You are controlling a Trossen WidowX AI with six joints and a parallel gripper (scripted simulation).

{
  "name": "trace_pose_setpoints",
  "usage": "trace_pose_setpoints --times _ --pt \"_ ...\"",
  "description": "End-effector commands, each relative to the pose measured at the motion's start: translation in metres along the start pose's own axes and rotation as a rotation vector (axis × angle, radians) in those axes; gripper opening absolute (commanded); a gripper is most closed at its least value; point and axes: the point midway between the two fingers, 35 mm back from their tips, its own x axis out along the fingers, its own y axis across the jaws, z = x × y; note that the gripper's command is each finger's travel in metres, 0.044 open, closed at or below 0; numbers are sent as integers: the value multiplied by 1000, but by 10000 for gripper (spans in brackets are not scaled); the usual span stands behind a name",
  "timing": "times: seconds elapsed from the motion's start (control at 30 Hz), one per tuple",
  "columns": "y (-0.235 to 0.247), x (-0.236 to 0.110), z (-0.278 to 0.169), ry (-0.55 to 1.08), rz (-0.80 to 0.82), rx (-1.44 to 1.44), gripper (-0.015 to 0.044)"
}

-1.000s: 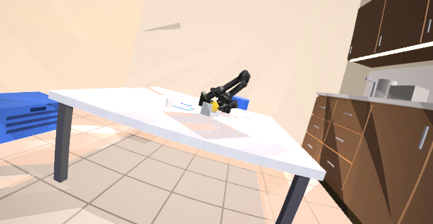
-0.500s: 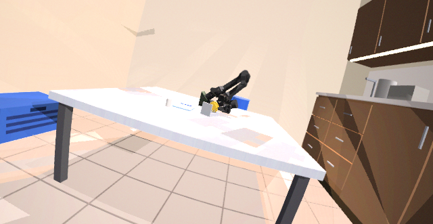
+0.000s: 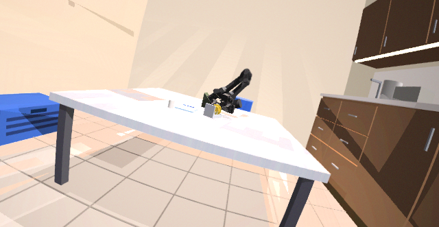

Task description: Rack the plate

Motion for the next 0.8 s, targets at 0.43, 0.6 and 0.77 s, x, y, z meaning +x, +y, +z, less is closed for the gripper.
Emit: trace_pose_setpoints --times 0.43,0.6,0.77 --pt "7 3 104 -20 2 -18 400" --pt "5 6 105 -18 0 -24 400" --pt "-2 17 105 33 -65 -146 400"
